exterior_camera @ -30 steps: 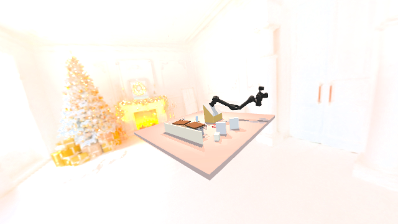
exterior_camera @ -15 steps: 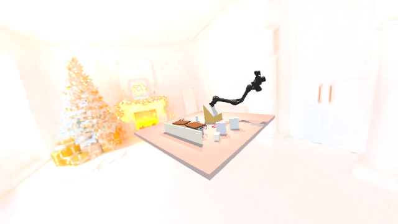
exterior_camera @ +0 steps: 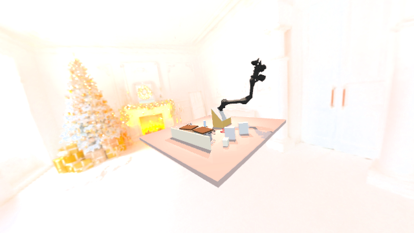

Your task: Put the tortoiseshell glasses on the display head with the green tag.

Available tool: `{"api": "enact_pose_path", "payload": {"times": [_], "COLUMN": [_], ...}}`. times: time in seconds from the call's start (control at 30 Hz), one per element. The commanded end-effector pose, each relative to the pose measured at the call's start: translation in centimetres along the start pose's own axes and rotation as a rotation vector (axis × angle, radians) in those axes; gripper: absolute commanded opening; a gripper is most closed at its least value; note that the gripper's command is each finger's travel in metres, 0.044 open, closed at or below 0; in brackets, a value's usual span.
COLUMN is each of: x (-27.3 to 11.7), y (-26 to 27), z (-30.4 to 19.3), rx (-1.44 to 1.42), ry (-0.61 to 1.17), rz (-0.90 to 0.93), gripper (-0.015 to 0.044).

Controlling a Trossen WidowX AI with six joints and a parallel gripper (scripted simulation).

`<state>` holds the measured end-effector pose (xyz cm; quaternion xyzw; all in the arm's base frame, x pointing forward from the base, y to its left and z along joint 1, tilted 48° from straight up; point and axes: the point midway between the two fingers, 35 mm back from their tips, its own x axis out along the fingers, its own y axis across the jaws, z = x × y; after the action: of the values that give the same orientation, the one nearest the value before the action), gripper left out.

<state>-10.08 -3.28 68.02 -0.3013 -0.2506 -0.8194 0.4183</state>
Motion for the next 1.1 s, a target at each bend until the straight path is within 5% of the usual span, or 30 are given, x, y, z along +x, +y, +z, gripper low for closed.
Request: {"api": "enact_pose_path", "payload": {"times": [0.0,0.47,1.07], "x": [0.5,-2.4,-18.1], "y": [6.6,23.5,43.0], "z": [-2.4,-8.8,-21.7], "rx": [-0.066,-0.025,0.009], "ry": [0.005,0.058,0.358], "rz": [0.162,0.608,1.254], "gripper": [0.0200,0.0200,0.0200]}}
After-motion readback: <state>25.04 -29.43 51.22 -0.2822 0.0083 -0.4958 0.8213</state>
